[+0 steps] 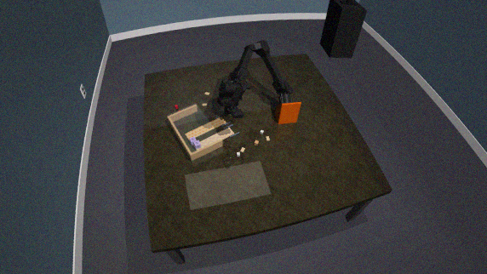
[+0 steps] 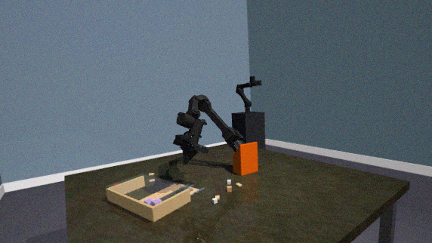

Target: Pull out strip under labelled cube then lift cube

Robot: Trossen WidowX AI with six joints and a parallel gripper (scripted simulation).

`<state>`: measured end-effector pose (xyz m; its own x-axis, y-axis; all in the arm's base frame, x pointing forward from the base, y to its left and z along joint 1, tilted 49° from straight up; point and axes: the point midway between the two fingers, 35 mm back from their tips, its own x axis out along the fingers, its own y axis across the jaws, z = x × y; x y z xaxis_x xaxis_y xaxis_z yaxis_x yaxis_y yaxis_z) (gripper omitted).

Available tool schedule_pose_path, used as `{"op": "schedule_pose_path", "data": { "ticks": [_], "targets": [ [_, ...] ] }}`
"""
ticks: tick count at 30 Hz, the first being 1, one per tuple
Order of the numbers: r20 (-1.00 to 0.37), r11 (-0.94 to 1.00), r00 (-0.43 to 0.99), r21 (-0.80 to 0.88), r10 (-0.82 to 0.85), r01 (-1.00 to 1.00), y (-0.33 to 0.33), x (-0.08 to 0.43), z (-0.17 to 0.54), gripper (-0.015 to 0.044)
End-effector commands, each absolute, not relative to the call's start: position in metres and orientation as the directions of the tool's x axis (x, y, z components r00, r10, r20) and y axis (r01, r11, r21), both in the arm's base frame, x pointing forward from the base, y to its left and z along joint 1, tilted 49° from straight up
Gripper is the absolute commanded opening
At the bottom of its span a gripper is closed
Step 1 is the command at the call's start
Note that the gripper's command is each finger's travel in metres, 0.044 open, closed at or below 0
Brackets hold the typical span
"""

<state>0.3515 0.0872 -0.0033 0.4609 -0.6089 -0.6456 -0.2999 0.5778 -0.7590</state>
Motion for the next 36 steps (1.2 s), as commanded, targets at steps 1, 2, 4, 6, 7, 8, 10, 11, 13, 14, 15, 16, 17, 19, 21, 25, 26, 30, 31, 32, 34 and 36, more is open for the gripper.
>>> {"op": "schedule_pose_path", "data": {
  "ticks": [1, 2, 4, 6, 7, 8, 10, 11, 13, 14, 15, 16, 17, 19, 21, 25, 26, 30, 31, 32, 34, 36],
  "targets": [
    [-0.675, 0.592, 0.08, -0.693, -0.734, -0.412, 0.065, 0.356, -0.047, 0.0],
    [-0.672, 0.593, 0.064, -0.69, -0.738, -0.416, 0.065, 0.357, -0.05, 0.0],
    [-0.67, 0.593, 0.051, -0.688, -0.741, -0.418, 0.065, 0.358, -0.052, 0.0],
    [-0.67, 0.593, 0.051, -0.688, -0.741, -0.418, 0.065, 0.358, -0.052, 0.0],
    [-0.67, 0.593, 0.051, -0.688, -0.741, -0.418, 0.065, 0.358, -0.052, 0.0],
    [-0.67, 0.593, 0.051, -0.688, -0.741, -0.418, 0.065, 0.358, -0.052, 0.0],
    [-0.67, 0.593, 0.051, -0.688, -0.741, -0.418, 0.065, 0.357, -0.052, 0.0],
    [-0.67, 0.593, 0.051, -0.688, -0.741, -0.418, 0.064, 0.357, -0.051, 0.0],
    [-0.67, 0.593, 0.051, -0.688, -0.741, -0.418, 0.064, 0.357, -0.051, 0.0],
    [-0.67, 0.593, 0.051, -0.688, -0.741, -0.418, 0.064, 0.357, -0.051, 0.0],
    [-0.67, 0.593, 0.051, -0.688, -0.741, -0.418, 0.064, 0.357, -0.051, 0.0],
    [-0.67, 0.593, 0.051, -0.688, -0.741, -0.418, 0.064, 0.357, -0.051, 0.0],
    [-0.67, 0.593, 0.051, -0.688, -0.741, -0.418, 0.063, 0.357, -0.052, 0.0],
    [-0.67, 0.593, 0.051, -0.688, -0.741, -0.418, 0.062, 0.357, -0.054, 0.0],
    [-0.67, 0.593, 0.051, -0.688, -0.741, -0.419, 0.059, 0.358, -0.056, 0.0],
    [-0.67, 0.593, 0.051, -0.687, -0.74, -0.419, 0.054, 0.358, -0.06, 0.0],
    [-0.67, 0.593, 0.051, -0.687, -0.74, -0.419, 0.053, 0.358, -0.061, 0.0],
    [-0.67, 0.593, 0.051, -0.687, -0.74, -0.419, 0.048, 0.359, -0.066, 0.0],
    [-0.67, 0.593, 0.051, -0.687, -0.74, -0.419, 0.047, 0.359, -0.067, 0.0],
    [-0.67, 0.593, 0.051, -0.687, -0.74, -0.419, 0.045, 0.359, -0.068, 0.0],
    [-0.67, 0.593, 0.051, -0.687, -0.74, -0.419, 0.043, 0.359, -0.07, 0.0],
    [-0.67, 0.593, 0.051, -0.687, -0.74, -0.419, 0.04, 0.359, -0.072, 0.0]
  ]
}}
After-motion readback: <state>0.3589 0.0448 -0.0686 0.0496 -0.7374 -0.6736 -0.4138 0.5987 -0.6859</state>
